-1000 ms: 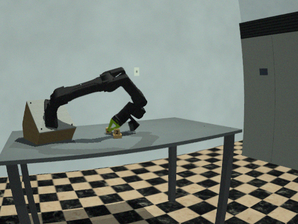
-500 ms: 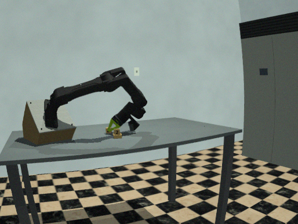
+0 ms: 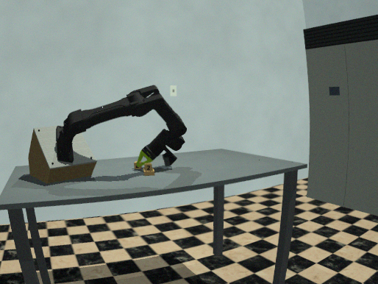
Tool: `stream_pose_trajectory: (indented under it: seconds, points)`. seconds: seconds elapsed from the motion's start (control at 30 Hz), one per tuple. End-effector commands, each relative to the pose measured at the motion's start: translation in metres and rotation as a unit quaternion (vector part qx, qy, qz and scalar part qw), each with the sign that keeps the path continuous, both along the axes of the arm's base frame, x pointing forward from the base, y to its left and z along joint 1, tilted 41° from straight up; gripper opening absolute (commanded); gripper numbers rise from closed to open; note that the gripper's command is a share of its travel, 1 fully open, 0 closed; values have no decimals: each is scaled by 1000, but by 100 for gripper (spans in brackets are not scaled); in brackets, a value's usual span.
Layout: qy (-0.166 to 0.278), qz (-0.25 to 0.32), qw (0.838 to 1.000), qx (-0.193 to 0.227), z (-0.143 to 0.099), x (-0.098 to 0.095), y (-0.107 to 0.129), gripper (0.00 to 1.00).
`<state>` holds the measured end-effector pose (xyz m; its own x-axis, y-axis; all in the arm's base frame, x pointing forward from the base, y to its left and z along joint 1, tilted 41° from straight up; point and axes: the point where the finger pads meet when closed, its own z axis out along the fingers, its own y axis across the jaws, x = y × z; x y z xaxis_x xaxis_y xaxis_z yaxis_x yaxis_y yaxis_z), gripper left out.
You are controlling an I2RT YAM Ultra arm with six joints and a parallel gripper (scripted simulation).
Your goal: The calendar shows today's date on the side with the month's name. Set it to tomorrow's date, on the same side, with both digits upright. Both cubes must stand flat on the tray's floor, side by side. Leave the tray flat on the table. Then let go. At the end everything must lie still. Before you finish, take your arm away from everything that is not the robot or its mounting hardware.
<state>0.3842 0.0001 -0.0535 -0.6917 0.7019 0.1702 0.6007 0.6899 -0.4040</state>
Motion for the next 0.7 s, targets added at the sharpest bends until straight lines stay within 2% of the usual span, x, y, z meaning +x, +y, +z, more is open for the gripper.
stream_pose_trajectory:
  seconds: [0.0, 0.17, 0.2, 0.27, 0.4, 0.47, 0.5, 0.63, 0.67]
  points:
    - [-17, 15, 1000, 5, 6, 10, 11, 26]
    - [-17, 15, 1000, 5, 6, 10, 11, 26]
    - [-17, 15, 1000, 5, 6, 10, 11, 29]
    - [-17, 15, 1000, 5, 6, 10, 11, 29]
    - [-17, 15, 1000, 5, 6, 10, 11, 37]
    - [-17, 15, 1000, 5, 6, 10, 11, 37]
    - [-17, 15, 1000, 5, 6, 10, 11, 41]
    - [-17, 15, 1000, 5, 6, 10, 11, 41]
    - [-17, 15, 1000, 5, 6, 10, 11, 45]
